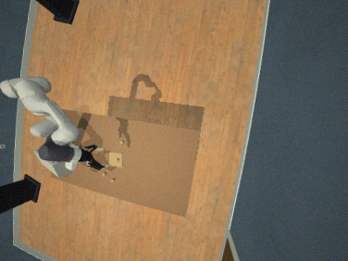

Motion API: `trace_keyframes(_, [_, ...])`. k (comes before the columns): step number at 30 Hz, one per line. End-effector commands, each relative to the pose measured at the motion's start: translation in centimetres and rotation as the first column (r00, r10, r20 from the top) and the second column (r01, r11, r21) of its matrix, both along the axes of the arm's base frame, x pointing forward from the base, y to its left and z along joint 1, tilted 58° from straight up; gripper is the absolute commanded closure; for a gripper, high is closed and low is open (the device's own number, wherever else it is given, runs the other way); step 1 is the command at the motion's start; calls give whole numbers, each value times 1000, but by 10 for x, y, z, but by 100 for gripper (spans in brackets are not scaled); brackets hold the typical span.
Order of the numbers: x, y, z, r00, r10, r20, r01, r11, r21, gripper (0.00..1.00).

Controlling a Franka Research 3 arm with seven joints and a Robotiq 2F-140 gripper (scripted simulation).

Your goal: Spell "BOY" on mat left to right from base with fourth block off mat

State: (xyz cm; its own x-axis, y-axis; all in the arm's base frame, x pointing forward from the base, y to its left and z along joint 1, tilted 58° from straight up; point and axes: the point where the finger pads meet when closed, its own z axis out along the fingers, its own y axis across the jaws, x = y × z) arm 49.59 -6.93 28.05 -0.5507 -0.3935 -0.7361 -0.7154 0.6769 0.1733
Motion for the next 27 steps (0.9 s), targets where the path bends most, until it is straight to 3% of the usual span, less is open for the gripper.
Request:
trace_keyframes(1, [1, 1, -2, 992, -82, -91, 87, 994, 59, 0])
trace_keyframes(10, [0, 1, -8, 976, -136, -169, 153, 984, 94, 0])
trace_keyframes(27, [0, 1, -23, 903, -245, -354, 315, 936, 155, 0])
